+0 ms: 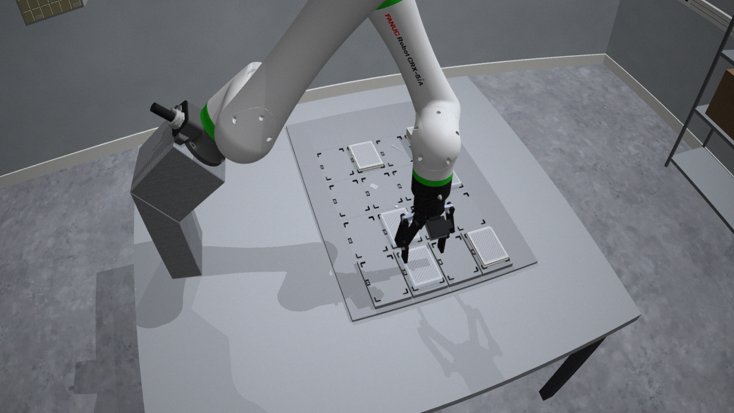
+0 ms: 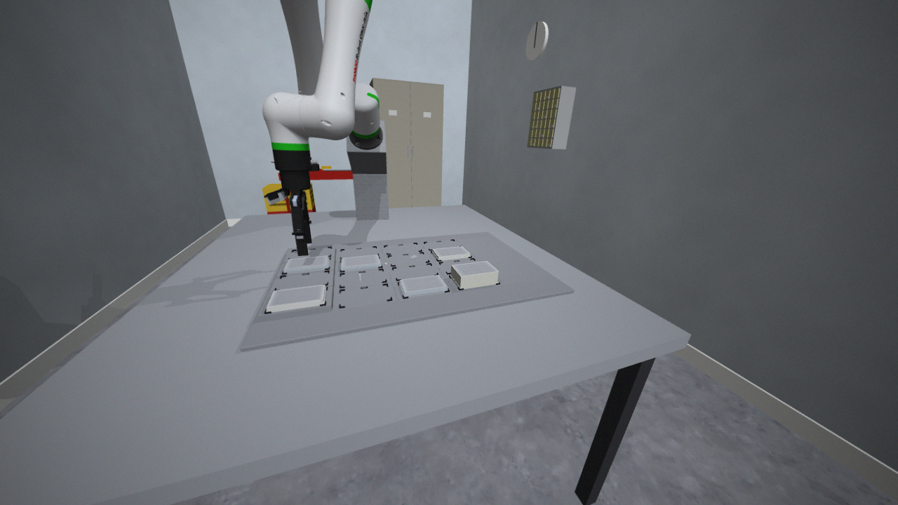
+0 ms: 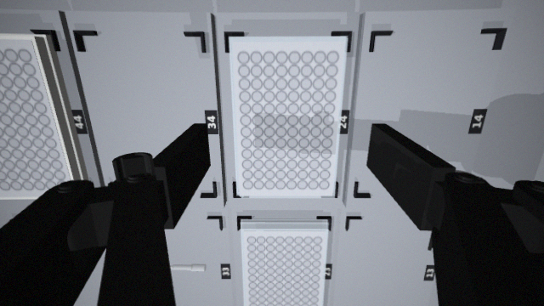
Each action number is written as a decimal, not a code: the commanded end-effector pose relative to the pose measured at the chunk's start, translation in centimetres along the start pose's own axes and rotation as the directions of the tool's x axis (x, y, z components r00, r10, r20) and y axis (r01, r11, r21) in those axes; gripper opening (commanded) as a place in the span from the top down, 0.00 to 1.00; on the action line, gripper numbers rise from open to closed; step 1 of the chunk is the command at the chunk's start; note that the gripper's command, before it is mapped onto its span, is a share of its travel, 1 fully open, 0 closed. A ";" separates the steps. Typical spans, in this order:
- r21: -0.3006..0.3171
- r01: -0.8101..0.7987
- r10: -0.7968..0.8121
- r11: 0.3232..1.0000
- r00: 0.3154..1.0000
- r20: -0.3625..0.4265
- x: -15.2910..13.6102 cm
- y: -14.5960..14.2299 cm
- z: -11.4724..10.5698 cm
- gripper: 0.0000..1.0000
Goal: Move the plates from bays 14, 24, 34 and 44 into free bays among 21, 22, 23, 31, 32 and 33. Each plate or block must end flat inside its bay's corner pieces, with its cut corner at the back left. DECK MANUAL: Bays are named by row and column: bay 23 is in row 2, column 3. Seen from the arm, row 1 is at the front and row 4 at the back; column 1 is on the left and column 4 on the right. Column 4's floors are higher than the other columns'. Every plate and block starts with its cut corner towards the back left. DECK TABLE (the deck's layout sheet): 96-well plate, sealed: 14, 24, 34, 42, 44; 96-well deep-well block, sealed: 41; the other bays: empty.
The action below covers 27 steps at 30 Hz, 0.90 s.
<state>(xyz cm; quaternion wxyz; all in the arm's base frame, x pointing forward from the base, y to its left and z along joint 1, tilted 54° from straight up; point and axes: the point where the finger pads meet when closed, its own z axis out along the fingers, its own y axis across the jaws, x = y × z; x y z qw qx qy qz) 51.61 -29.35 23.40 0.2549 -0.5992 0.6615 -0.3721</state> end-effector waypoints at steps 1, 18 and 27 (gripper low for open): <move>0.005 0.001 -0.001 1.000 1.000 0.026 0.2 0.1 -0.1 0.30; 0.005 0.001 -0.001 1.000 1.000 0.026 0.2 0.1 1.8 0.30; 0.005 0.001 -0.001 1.000 1.000 0.026 0.1 0.1 2.7 0.30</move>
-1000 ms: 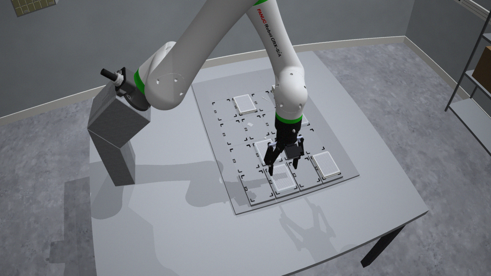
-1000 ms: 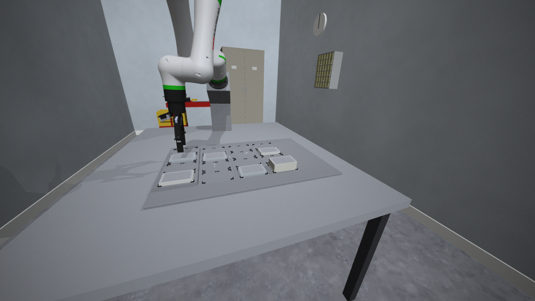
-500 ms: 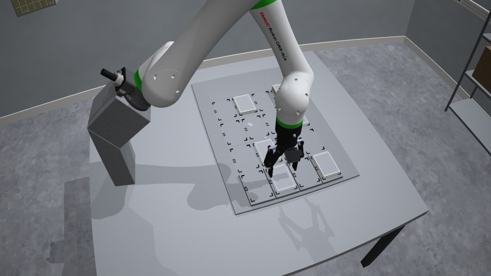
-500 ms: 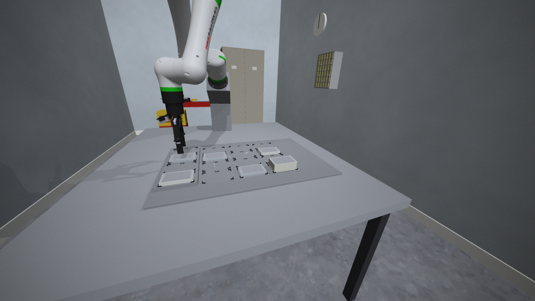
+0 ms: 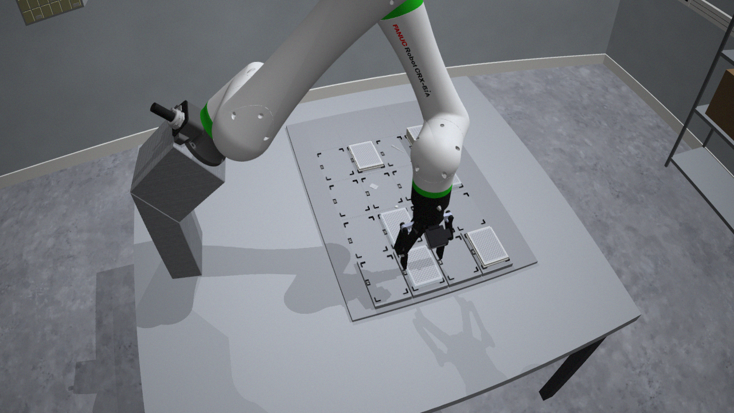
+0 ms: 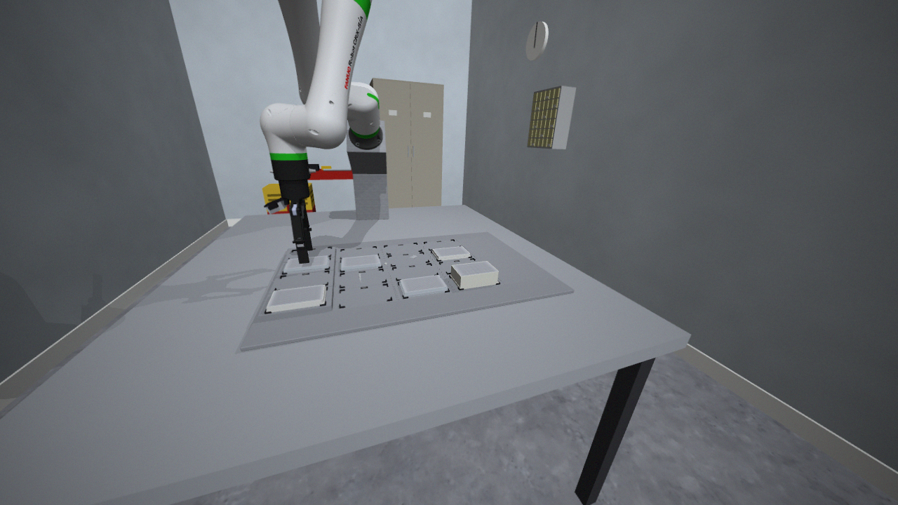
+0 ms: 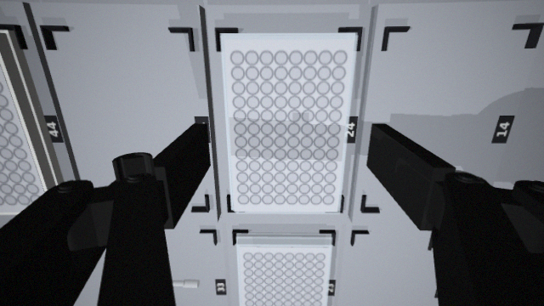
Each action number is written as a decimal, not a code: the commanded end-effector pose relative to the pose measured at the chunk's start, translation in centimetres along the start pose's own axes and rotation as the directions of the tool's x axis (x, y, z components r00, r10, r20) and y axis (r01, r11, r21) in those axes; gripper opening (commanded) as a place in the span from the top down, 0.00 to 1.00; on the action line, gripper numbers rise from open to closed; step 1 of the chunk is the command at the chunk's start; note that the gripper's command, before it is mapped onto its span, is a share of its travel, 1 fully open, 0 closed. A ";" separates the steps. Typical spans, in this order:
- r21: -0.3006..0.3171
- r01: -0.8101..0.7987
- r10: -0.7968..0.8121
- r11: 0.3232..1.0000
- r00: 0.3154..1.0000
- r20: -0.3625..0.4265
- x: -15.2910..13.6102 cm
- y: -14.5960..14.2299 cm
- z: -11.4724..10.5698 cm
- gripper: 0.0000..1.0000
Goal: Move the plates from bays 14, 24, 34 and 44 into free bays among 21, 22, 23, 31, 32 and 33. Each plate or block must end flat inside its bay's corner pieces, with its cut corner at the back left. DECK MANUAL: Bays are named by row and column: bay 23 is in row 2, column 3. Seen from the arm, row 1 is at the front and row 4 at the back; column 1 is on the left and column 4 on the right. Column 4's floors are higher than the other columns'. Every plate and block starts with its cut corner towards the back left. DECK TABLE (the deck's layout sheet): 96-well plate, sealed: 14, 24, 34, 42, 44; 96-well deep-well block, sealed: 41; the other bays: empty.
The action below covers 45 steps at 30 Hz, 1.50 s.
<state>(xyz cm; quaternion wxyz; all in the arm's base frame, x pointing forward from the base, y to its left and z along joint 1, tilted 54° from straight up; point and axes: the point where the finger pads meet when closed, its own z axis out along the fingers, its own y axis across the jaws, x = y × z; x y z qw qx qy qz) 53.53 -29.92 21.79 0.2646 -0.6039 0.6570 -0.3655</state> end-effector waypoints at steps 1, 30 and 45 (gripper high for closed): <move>0.001 0.000 0.000 1.000 1.000 -0.001 0.0 -0.1 0.3 0.30; 0.001 0.000 0.000 1.000 1.000 -0.001 0.1 -0.1 1.4 0.30; 0.001 0.000 0.000 1.000 1.000 -0.001 0.1 -0.1 2.8 0.30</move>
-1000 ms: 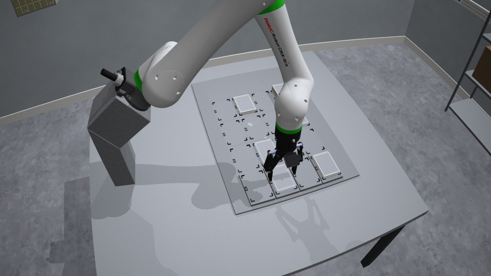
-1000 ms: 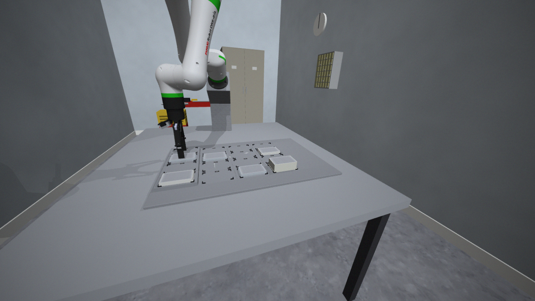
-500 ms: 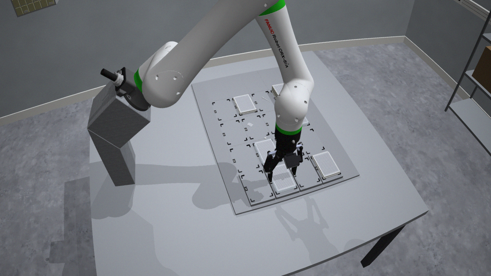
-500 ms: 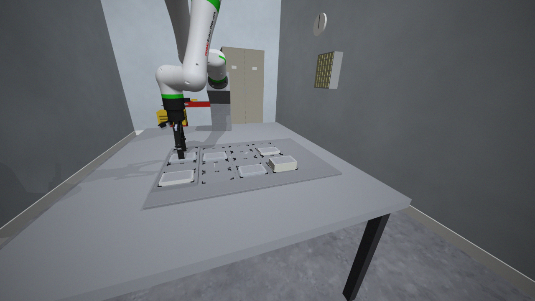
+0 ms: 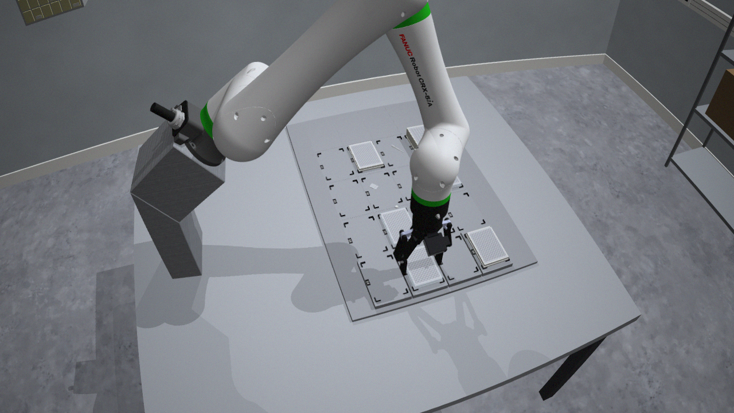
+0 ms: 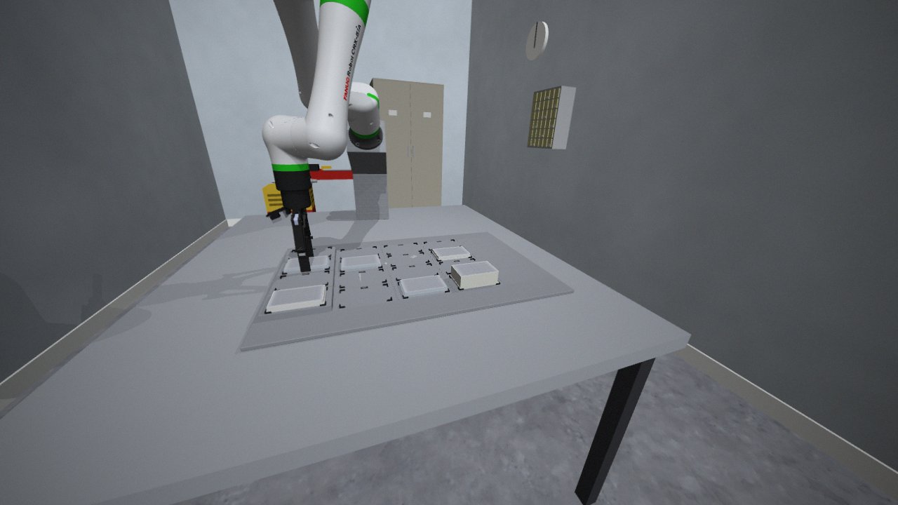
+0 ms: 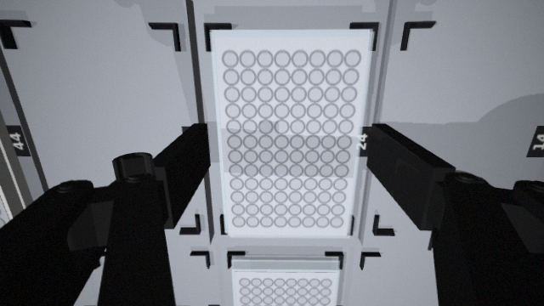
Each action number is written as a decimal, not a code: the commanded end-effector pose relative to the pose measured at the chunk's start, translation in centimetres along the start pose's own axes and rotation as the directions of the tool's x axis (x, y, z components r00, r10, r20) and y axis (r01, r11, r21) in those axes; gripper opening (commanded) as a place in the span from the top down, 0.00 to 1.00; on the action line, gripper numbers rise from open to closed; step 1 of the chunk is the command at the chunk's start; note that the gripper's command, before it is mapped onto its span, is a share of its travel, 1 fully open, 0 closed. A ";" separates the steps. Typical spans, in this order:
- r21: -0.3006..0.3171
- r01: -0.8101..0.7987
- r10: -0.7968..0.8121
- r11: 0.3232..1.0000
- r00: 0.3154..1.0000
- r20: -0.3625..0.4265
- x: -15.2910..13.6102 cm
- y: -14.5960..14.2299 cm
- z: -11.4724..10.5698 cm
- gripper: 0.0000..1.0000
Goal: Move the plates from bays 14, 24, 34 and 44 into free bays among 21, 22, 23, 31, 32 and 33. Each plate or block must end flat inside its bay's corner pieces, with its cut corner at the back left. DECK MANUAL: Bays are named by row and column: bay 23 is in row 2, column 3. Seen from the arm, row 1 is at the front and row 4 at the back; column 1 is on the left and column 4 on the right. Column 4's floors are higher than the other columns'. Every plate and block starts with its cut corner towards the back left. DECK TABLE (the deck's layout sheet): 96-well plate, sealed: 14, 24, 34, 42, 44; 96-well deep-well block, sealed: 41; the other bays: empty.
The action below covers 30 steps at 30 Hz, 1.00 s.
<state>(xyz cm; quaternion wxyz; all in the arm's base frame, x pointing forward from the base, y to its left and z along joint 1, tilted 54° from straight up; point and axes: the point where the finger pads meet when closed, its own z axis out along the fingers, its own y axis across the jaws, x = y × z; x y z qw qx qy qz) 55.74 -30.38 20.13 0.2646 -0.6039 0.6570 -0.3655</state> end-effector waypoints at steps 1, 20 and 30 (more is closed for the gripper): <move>0.001 0.000 0.000 1.000 1.000 -0.001 0.0 -0.1 -0.1 0.30; 0.001 0.000 0.000 1.000 1.000 -0.001 0.0 -0.1 -0.1 0.35; 0.001 0.000 0.000 1.000 1.000 -0.001 0.0 -0.1 -0.1 0.38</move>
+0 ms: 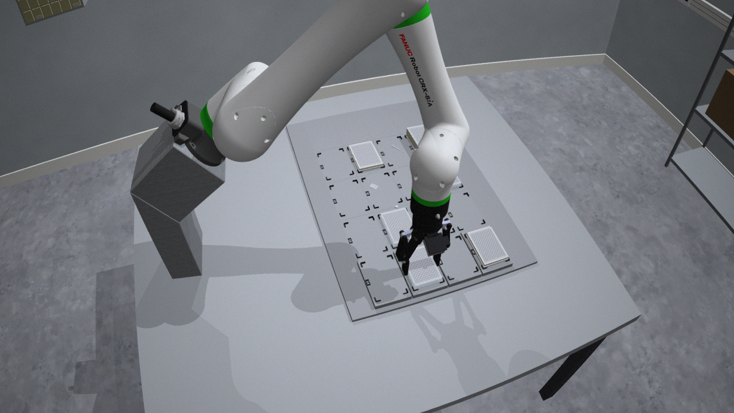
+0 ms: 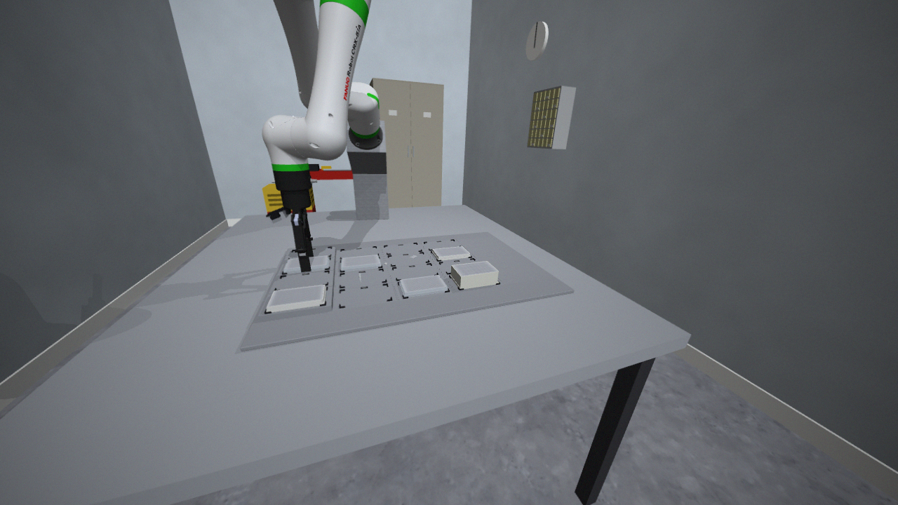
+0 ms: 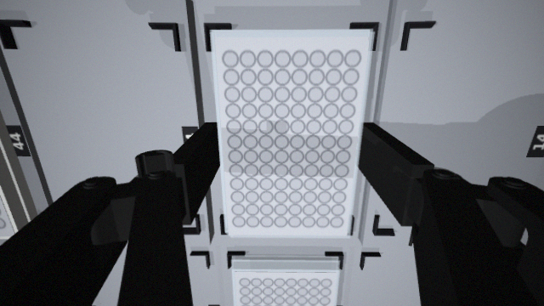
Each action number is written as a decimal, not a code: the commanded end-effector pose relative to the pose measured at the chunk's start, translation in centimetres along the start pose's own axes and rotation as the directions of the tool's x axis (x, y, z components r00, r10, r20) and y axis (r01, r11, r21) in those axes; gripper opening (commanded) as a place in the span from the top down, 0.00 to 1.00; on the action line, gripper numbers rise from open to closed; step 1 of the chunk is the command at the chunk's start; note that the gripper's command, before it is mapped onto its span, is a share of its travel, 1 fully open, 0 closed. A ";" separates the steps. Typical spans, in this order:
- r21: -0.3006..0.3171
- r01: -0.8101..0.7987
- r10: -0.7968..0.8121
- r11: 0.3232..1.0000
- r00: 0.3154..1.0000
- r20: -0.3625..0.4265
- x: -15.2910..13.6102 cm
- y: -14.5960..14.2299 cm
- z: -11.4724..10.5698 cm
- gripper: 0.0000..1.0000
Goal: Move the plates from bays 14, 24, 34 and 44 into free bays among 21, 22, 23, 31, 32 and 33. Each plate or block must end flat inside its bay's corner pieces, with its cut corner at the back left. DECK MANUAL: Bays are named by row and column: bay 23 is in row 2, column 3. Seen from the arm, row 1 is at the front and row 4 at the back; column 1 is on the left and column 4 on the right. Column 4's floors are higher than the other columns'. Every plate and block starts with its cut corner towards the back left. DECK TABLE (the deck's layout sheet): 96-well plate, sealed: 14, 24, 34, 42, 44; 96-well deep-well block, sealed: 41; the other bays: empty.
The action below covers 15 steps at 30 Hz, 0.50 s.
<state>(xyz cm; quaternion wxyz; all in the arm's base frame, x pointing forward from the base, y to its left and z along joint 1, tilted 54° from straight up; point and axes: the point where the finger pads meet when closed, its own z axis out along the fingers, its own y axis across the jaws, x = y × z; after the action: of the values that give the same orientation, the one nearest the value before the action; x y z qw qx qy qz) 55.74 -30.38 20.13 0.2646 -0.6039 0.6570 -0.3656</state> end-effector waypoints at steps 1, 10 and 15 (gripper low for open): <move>0.001 0.000 0.000 1.000 1.000 -0.001 0.0 -0.1 -0.1 0.38; 0.001 0.000 0.000 1.000 1.000 -0.001 0.0 -0.1 -0.1 0.39; 0.001 0.000 0.000 1.000 1.000 -0.001 0.0 -0.1 -0.1 0.39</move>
<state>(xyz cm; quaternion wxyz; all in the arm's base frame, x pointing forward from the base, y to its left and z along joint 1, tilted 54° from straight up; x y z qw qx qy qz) 55.72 -30.37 20.16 0.2647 -0.6039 0.6569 -0.3656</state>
